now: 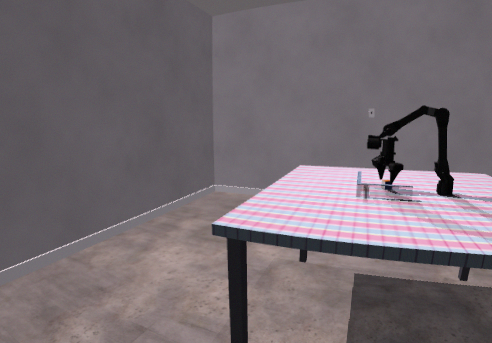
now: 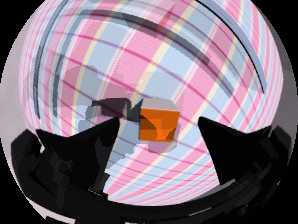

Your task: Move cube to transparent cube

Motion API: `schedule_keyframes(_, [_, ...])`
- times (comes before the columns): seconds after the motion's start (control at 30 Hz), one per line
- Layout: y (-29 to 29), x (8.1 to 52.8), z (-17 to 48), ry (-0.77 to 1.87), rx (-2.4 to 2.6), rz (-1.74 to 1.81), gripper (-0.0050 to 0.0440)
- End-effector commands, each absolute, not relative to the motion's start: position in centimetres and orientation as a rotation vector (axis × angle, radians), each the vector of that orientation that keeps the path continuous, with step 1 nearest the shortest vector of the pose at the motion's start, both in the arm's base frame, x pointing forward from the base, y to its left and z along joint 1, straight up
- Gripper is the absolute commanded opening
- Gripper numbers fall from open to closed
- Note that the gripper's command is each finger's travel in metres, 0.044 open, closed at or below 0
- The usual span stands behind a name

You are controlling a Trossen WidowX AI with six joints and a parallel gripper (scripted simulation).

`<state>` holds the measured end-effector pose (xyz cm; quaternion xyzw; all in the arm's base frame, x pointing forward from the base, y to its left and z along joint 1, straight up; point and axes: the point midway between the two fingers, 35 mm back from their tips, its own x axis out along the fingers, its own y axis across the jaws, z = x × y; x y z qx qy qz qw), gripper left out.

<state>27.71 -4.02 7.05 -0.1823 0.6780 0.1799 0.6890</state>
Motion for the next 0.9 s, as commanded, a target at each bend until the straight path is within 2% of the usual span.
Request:
schedule_keyframes(0.0, [-4.07,27.71,6.73,1.511,-0.41,0.396,0.044])
schedule_keyframes(0.17, [-4.06,27.66,6.17,1.511,-0.41,0.396,0.044])
schedule_keyframes(0.4, [-4.06,27.66,6.17,1.511,-0.41,0.396,0.0272])
schedule_keyframes(0.47, [-4.06,27.66,6.17,1.511,-0.41,0.396,0.0272])
schedule_keyframes(0.5, [-4.06,27.66,6.17,1.511,-0.41,0.396,0.0248])
schedule_keyframes(0.87, [-4.06,27.66,6.17,1.511,-0.41,0.396,0.0175])
